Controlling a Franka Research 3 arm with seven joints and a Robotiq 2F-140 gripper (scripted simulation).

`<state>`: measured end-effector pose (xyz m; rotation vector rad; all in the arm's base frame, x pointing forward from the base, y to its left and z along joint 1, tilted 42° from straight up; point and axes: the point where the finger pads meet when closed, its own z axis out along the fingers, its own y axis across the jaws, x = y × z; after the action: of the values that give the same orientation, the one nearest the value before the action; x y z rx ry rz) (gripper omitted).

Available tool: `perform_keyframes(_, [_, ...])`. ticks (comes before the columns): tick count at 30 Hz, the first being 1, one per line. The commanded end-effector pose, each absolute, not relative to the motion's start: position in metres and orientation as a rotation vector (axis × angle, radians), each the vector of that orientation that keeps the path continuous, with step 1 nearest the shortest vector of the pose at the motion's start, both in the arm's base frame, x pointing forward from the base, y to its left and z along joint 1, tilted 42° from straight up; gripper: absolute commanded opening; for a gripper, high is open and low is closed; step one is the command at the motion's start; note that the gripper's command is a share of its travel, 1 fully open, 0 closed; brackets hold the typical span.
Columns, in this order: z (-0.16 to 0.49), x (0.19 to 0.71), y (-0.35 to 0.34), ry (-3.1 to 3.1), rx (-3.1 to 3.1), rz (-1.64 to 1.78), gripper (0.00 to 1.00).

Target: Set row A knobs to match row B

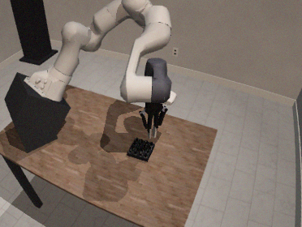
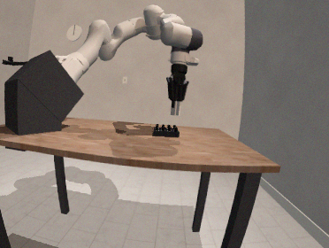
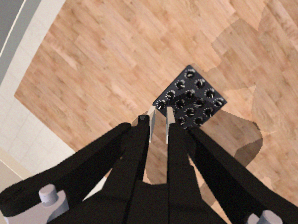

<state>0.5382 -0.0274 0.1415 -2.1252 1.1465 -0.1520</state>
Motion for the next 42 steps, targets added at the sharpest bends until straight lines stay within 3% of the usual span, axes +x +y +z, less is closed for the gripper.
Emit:
perform_keyframes(1, [0.1420,0.5388,-0.0294,0.983,-2.205,-0.241,0.12])
perform_keyframes(42, [0.1449,0.5377,-0.0305,0.470,-2.404,-0.445,0.12])
